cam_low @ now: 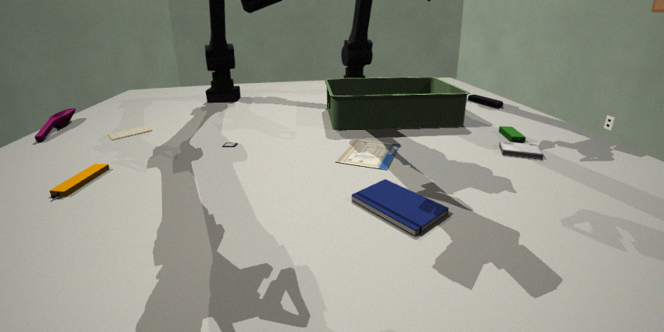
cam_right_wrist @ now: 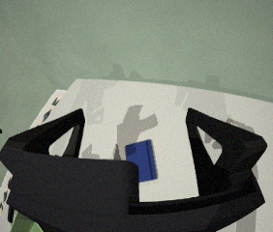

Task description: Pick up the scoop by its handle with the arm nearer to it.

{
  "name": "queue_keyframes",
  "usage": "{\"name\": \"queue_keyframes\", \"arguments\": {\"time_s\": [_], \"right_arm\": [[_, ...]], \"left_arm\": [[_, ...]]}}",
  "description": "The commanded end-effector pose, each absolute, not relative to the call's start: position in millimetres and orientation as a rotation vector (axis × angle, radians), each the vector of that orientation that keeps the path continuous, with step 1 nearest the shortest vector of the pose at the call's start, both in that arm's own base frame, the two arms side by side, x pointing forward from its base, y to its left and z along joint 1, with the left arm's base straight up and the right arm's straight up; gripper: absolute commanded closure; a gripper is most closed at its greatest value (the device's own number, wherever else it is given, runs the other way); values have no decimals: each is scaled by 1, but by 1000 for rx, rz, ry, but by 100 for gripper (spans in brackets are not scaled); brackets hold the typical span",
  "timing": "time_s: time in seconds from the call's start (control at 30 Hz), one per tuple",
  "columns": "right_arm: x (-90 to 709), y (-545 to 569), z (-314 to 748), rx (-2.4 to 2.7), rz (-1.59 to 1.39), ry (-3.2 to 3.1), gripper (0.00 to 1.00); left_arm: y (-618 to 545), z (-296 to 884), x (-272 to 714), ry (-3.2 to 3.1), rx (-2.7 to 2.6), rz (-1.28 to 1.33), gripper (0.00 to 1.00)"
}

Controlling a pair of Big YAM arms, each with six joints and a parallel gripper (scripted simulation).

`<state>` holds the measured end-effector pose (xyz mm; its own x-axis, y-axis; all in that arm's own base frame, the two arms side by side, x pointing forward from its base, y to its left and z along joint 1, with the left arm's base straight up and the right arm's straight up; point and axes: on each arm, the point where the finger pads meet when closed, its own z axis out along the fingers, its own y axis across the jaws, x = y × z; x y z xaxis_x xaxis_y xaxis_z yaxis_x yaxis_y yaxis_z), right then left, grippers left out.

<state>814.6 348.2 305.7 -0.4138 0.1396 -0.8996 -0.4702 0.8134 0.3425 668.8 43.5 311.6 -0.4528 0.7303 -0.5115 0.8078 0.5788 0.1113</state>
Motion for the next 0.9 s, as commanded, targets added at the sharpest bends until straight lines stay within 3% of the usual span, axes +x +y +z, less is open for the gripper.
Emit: {"name": "queue_keyframes", "arguments": {"time_s": [0.0, 0.57, 0.73, 0.87], "right_arm": [[813, 348, 323, -253, 687, 1859, 0], [813, 348, 323, -253, 687, 1859, 0], [820, 297, 297, -279, 546, 1939, 57], [827, 245, 273, -265, 420, 2019, 57]], "left_arm": [[43, 321, 669, 2282, 1223, -186, 0], [43, 321, 669, 2282, 1223, -186, 0], [43, 322, 669, 2280, 1223, -184, 0], [39, 316, 670, 2288, 1219, -195, 0]]}}
